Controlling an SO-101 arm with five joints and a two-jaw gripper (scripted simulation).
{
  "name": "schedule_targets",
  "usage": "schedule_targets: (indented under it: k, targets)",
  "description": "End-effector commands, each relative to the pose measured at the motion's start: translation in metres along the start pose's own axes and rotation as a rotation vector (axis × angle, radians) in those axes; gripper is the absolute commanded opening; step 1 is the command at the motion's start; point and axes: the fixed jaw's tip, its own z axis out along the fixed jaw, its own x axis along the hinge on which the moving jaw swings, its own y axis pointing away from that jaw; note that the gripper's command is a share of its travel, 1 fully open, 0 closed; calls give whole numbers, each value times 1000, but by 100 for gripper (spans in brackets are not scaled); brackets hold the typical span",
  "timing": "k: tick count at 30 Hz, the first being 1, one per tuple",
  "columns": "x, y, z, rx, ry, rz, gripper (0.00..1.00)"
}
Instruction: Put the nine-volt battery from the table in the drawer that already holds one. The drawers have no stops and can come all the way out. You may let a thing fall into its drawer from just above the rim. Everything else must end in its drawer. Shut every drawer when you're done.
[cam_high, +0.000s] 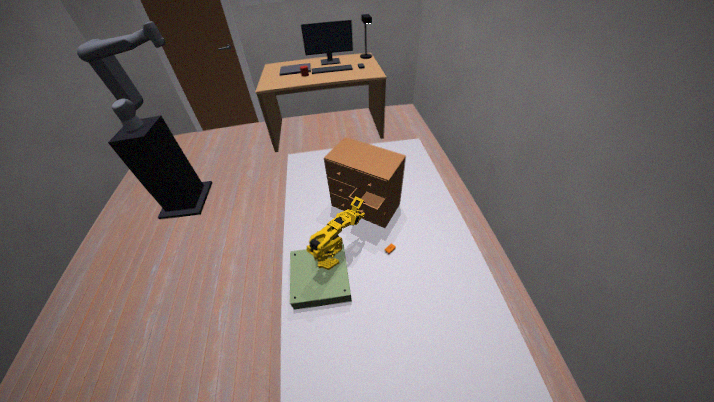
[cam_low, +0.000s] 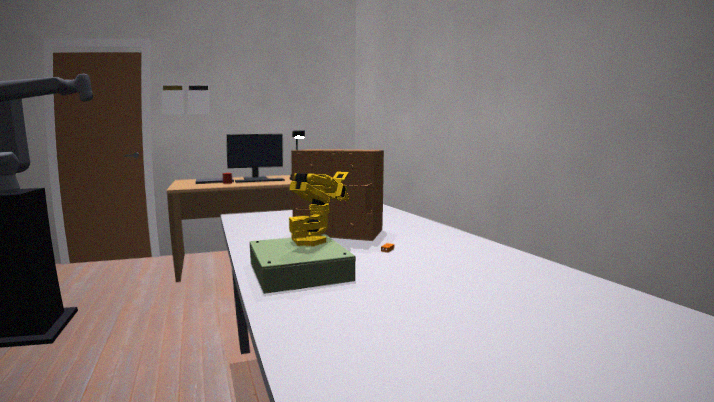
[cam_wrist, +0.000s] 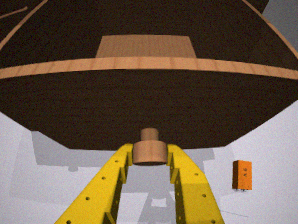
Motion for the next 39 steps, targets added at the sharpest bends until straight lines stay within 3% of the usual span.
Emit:
schedule_targets:
  k: [1, 39]
  targets:
    - [0, -2, -1, 7, -8, 2, 0]
    - [2, -2, -6, 10, -8, 3, 0]
